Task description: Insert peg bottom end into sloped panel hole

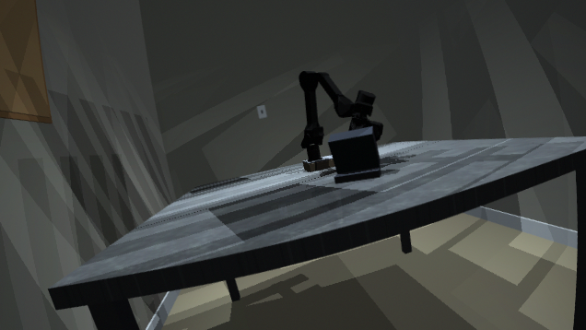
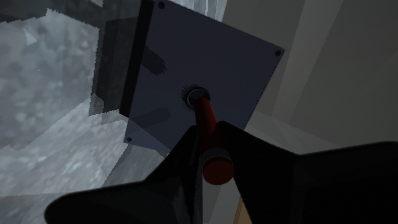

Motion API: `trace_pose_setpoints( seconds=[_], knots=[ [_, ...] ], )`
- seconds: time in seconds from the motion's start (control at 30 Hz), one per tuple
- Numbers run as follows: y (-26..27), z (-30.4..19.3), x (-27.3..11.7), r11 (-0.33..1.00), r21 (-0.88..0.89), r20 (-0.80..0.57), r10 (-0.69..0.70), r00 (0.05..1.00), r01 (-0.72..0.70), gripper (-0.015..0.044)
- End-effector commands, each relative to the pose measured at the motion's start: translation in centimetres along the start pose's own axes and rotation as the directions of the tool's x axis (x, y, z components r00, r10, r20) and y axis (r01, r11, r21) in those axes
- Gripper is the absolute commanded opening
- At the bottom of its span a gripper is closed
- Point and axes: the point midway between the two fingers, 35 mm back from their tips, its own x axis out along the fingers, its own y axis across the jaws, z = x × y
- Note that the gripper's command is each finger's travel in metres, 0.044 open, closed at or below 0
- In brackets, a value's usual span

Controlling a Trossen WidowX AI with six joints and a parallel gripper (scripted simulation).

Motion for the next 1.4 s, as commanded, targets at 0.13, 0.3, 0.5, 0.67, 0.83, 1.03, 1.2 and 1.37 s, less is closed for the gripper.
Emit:
trace_pose_setpoints(
  seconds=[0.13,0.3,0.5,0.67,0.83,1.03,1.2,1.37],
  knots=[
    [0.0,0.0,0.1,1.0,0.0,0.0,0.0,1.0,0.0,0.0],
    [0.0,0.0,0.1,1.0,0.0,0.0,0.0,1.0,0.0,0.0],
    [0.0,0.0,0.1,1.0,0.0,0.0,0.0,1.0,0.0,0.0],
    [0.1,0.0,0.3,1.0,0.0,0.0,0.0,1.0,0.0,0.0],
    [0.2,0.1,0.4,1.0,0.0,0.0,0.0,1.0,0.0,0.0],
    [0.3,0.1,0.6,1.0,0.0,0.0,0.0,1.0,0.0,0.0],
    [0.3,0.2,0.8,1.0,0.0,0.0,0.0,1.0,0.0,0.0],
    [0.3,0.2,1.2,1.0,0.0,-0.001,-0.001,1.0,0.001,0.0]
  ],
)
